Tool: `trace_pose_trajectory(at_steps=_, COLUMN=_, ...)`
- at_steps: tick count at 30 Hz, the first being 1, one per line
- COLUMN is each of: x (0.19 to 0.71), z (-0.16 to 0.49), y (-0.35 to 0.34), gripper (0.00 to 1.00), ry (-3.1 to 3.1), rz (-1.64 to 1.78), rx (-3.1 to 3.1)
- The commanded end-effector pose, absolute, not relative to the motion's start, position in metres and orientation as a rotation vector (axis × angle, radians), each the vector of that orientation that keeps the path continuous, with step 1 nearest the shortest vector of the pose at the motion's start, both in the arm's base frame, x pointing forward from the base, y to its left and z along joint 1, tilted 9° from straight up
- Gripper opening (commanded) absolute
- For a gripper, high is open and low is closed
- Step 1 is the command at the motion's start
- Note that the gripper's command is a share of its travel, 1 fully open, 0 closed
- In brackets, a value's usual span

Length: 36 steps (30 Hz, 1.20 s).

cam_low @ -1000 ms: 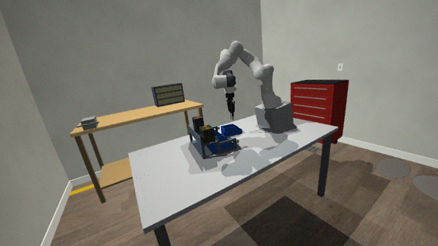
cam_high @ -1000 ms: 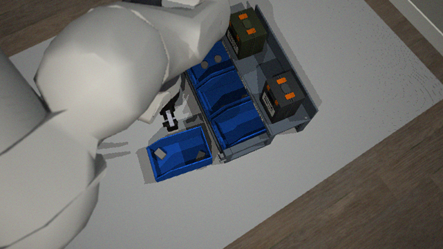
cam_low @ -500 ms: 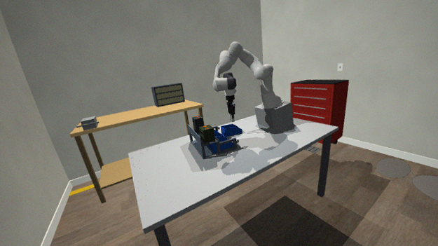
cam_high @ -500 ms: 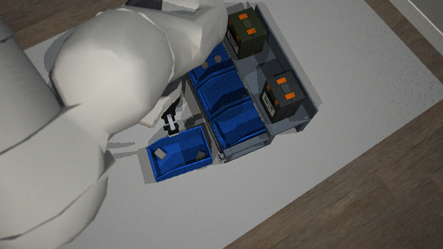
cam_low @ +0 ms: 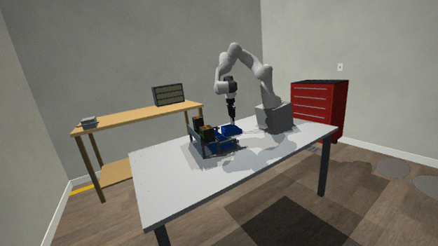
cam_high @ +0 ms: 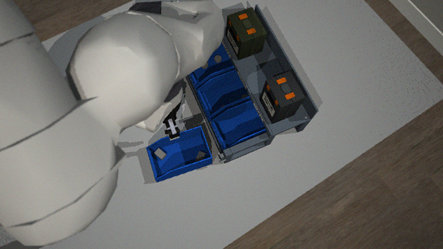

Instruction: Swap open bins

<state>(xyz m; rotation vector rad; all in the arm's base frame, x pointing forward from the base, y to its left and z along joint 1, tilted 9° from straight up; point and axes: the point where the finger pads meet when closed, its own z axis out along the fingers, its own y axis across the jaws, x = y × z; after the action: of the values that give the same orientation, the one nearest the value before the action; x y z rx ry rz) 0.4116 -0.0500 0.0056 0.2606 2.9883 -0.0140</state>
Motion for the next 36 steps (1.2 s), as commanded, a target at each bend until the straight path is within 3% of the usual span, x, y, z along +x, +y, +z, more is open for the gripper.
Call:
trace_pose_trajectory(at_steps=1, x=0.416, z=-0.001, y=-0.047, gripper=0.15, ry=2.975, rz=0.002, rx=0.29)
trace_pose_trajectory(at_steps=36, x=0.418, z=-0.012, y=-0.047, gripper=0.15, ry=2.975, rz=0.002, rx=0.29)
